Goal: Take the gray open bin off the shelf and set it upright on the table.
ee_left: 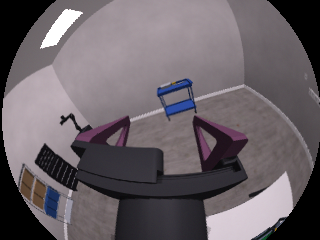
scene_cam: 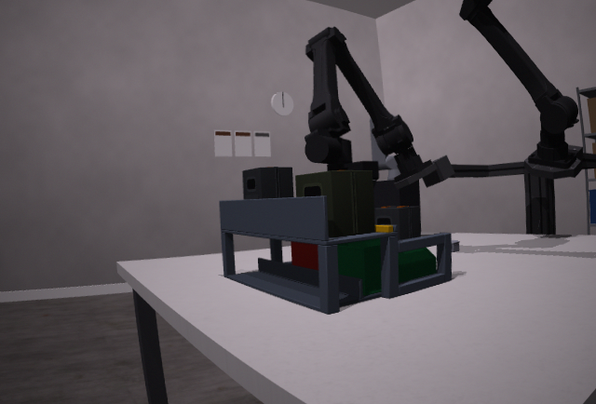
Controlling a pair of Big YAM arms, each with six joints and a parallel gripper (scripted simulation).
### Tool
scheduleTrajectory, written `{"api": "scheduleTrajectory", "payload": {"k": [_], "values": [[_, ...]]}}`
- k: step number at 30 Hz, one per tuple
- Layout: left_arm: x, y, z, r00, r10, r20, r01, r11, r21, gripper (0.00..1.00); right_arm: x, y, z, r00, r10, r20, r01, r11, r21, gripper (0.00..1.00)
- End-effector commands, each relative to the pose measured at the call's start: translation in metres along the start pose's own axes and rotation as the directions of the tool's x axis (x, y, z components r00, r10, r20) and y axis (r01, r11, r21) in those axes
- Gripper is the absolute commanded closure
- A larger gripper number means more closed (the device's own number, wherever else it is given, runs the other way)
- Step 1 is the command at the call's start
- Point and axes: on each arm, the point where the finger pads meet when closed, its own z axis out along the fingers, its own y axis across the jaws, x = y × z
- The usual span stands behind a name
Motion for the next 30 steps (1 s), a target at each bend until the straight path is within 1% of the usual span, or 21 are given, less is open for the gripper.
{"api": "scheduleTrajectory", "payload": {"k": [1, 30], "values": [[-0.0137, 0.0057, -0.0038, 0.999, -0.005, 0.037, 0.006, 1.000, -0.013, 0.00, -0.0023, -0.0156, -0.0077, 1.000, 0.013, 0.011, -0.013, 1.000, 0.027, 0.93], [-0.0137, 0.0057, -0.0038, 0.999, -0.005, 0.037, 0.006, 1.000, -0.013, 0.00, -0.0016, -0.0183, -0.0153, 1.000, 0.015, 0.014, -0.015, 0.999, 0.033, 0.94]]}}
